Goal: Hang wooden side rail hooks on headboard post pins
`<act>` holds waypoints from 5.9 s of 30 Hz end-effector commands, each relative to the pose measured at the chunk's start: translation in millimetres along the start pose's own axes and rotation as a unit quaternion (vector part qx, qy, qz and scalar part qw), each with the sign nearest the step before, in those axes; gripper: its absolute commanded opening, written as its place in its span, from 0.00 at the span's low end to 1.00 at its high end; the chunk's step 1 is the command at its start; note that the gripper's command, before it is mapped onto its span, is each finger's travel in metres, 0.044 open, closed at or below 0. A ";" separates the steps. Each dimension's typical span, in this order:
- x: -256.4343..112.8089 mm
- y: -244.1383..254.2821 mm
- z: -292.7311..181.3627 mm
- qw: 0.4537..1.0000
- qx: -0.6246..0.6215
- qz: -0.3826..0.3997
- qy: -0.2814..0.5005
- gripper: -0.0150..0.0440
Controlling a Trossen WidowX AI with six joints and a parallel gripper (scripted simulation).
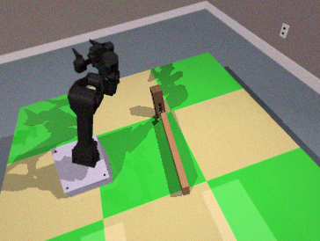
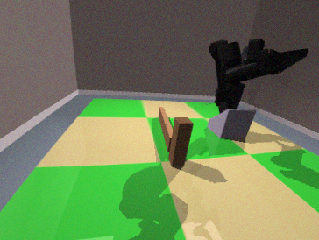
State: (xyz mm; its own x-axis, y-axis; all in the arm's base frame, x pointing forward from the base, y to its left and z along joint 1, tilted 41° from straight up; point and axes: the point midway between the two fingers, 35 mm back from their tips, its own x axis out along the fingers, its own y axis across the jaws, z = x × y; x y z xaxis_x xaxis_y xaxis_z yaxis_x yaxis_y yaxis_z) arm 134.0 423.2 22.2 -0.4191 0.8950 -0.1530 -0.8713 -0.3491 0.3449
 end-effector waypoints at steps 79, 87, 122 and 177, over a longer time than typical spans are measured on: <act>-360.9 -65.0 -101.6 0.739 0.082 -0.525 0.414 1.00; -360.9 -65.0 -101.6 0.739 0.082 -0.525 0.414 1.00; -375.0 -84.0 -102.6 0.436 0.515 -0.712 0.193 1.00; -415.9 -91.8 -107.4 -0.150 0.497 -0.806 -0.284 1.00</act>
State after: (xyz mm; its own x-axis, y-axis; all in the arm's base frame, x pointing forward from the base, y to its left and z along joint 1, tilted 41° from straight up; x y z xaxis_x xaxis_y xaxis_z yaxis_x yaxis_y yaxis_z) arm 363.6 57.1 -39.5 0.0111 -0.6363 -0.7714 0.9877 -0.1132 0.1076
